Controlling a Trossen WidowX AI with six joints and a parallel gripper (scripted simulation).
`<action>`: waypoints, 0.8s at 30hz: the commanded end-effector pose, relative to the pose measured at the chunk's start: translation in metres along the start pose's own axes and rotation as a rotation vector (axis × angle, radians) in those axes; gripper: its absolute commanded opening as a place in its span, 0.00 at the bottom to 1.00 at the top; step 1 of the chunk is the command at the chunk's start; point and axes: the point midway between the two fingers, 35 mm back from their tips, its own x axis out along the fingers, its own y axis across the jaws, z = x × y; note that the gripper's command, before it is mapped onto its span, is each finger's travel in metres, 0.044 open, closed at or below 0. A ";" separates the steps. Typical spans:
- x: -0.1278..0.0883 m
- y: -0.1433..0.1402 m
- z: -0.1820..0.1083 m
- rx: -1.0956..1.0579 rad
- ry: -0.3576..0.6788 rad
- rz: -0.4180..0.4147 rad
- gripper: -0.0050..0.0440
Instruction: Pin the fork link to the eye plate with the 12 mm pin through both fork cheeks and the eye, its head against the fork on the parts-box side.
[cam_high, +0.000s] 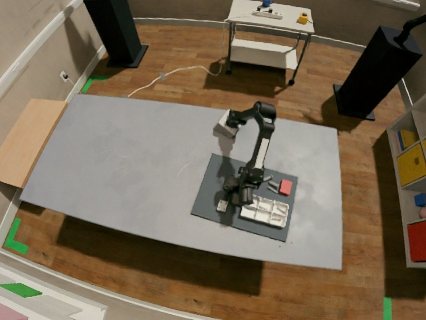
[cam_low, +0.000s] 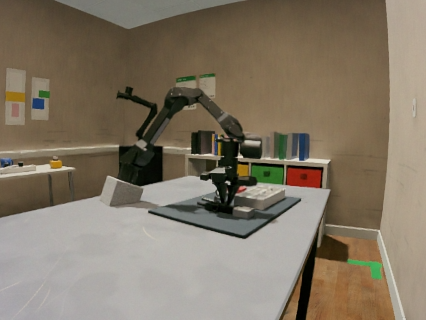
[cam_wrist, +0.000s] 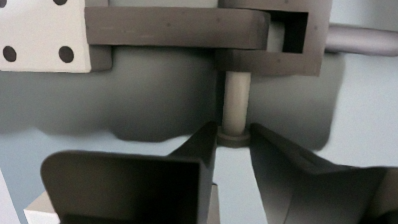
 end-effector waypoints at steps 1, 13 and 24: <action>-0.012 0.005 -0.004 -0.007 0.018 0.036 0.00; -0.013 0.003 -0.003 -0.005 0.028 0.036 0.00; -0.013 0.003 -0.003 -0.005 0.028 0.035 0.00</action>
